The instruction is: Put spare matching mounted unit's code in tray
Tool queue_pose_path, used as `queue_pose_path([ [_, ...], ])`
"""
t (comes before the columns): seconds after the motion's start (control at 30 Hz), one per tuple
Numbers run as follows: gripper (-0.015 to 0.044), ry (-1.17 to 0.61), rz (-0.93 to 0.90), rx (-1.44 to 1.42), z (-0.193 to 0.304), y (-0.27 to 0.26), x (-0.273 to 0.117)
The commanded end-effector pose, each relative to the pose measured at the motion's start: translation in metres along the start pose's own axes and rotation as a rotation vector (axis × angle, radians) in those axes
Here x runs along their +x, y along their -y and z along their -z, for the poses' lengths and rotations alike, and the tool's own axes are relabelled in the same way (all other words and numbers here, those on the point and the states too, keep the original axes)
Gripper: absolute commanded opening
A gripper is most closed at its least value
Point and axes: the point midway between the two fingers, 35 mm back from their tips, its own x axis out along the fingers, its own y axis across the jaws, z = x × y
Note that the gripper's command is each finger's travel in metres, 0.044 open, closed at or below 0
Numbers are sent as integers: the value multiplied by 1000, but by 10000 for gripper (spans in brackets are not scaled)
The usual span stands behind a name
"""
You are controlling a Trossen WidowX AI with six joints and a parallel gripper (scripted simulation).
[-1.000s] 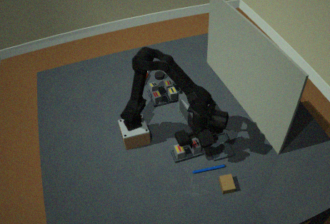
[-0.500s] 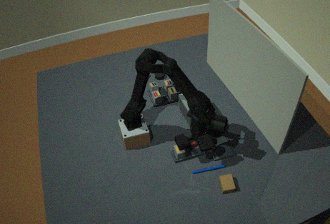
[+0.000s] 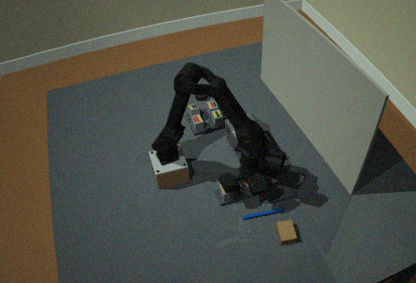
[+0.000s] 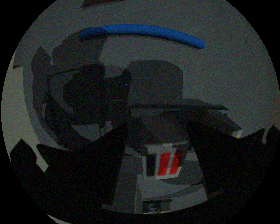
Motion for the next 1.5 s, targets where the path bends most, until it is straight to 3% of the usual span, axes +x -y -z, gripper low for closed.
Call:
queue_pose_path([
  [0.0, 274, 0, 0, 0, 0, 0, 0],
  [0.13, 169, 0, 0, 0, 0, 0, 0],
  [0.37, 122, 0, 0, 0, 0, 0, 0],
  [0.53, 0, 0, 0, 0, 0, 0, 0],
  [0.8, 0, 0, 0, 0, 0, 0, -1],
  [1.13, 0, -2, -2, 6, 0, -1, -74],
  [1.47, 0, 7, -6, 10, -3, -1, -100],
])
